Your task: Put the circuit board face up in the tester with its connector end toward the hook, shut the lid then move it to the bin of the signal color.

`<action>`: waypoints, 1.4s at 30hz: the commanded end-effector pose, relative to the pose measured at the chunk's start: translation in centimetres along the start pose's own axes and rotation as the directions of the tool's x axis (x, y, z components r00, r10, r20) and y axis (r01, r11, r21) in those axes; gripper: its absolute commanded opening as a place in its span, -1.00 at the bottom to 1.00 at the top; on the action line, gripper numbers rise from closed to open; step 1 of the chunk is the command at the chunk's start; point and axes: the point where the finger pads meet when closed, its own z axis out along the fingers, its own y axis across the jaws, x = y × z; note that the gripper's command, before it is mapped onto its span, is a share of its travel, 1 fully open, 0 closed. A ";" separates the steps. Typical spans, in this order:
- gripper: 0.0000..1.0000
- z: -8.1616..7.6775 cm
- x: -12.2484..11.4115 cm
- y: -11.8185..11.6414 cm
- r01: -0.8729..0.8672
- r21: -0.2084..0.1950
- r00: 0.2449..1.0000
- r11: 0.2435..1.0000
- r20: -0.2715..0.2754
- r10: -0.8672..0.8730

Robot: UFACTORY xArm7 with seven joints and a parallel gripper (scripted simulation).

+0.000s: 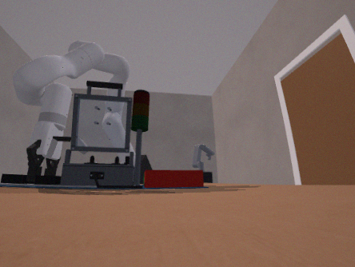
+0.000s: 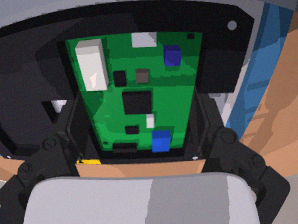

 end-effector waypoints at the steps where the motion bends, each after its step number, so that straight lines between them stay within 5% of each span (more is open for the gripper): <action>1: 0.63 0.0 0.0 0.1 0.000 -0.001 1.000 1.000 0.001 0.000; 42: 0.58 0.0 0.0 0.1 0.000 -0.001 1.000 1.000 0.001 0.000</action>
